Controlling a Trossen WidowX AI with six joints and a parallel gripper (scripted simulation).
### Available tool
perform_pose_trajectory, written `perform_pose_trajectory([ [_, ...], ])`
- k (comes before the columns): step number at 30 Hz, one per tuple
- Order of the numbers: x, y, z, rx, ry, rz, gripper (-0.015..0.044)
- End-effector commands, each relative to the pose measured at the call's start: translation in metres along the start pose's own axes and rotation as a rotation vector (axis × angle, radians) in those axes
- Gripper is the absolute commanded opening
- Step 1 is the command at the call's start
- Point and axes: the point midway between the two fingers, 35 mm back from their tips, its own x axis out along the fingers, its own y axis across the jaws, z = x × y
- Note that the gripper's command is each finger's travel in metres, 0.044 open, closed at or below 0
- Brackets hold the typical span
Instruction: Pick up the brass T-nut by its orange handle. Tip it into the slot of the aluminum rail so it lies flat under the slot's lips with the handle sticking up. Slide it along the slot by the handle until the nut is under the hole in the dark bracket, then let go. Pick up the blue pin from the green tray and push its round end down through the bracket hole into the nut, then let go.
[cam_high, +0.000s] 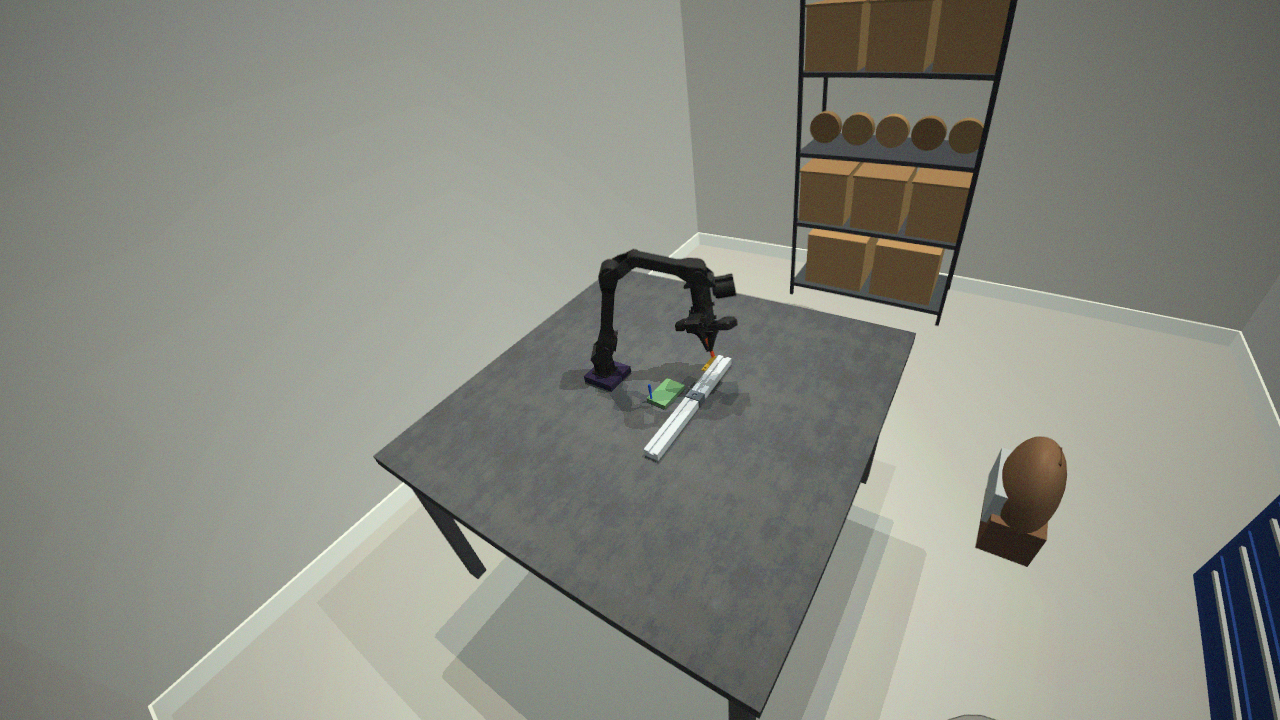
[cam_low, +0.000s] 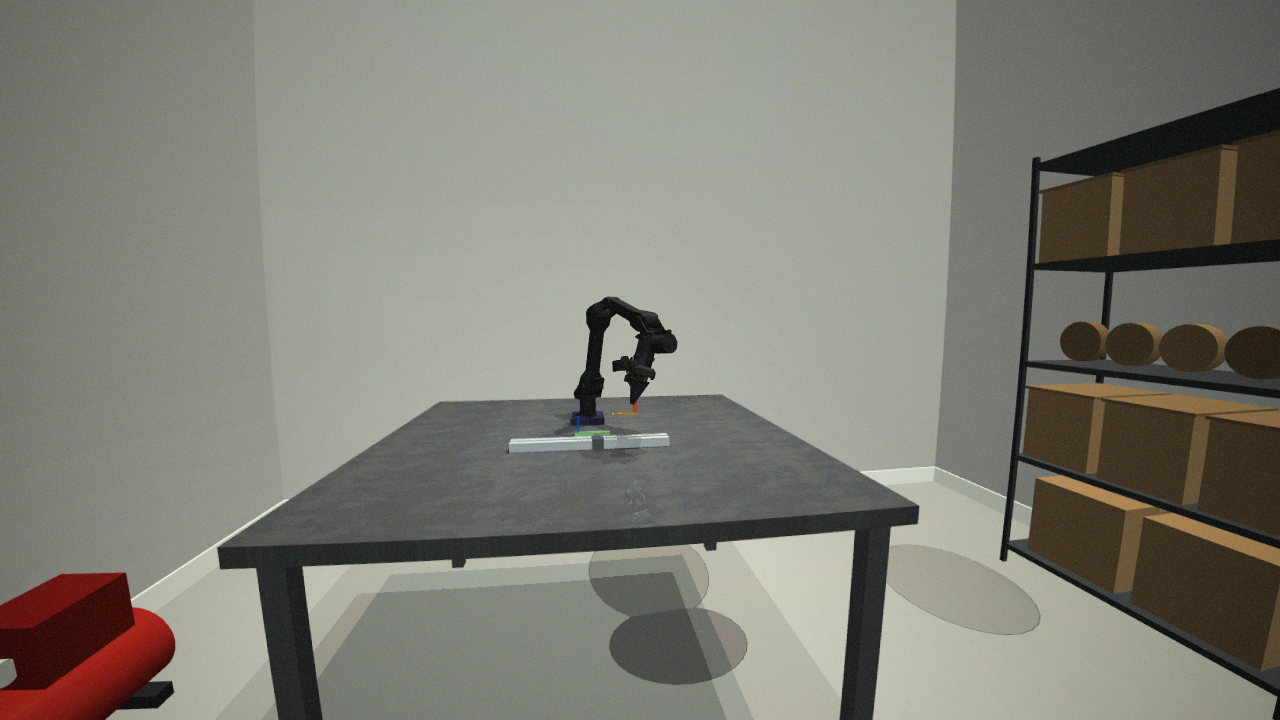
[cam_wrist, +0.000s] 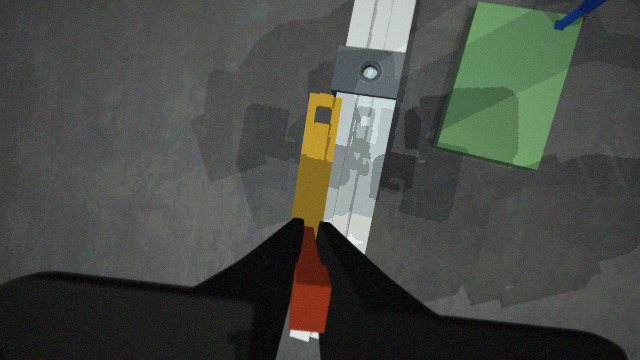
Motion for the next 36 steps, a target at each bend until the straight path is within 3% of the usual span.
perform_pose_trajectory([
  [1, 0.0001, -0.001, 0.0004, 0.01, -0.004, 0.016, -0.015],
  [36, 0.0006, -0.0078, -0.0006, 0.041, -0.007, 0.127, -0.015],
])
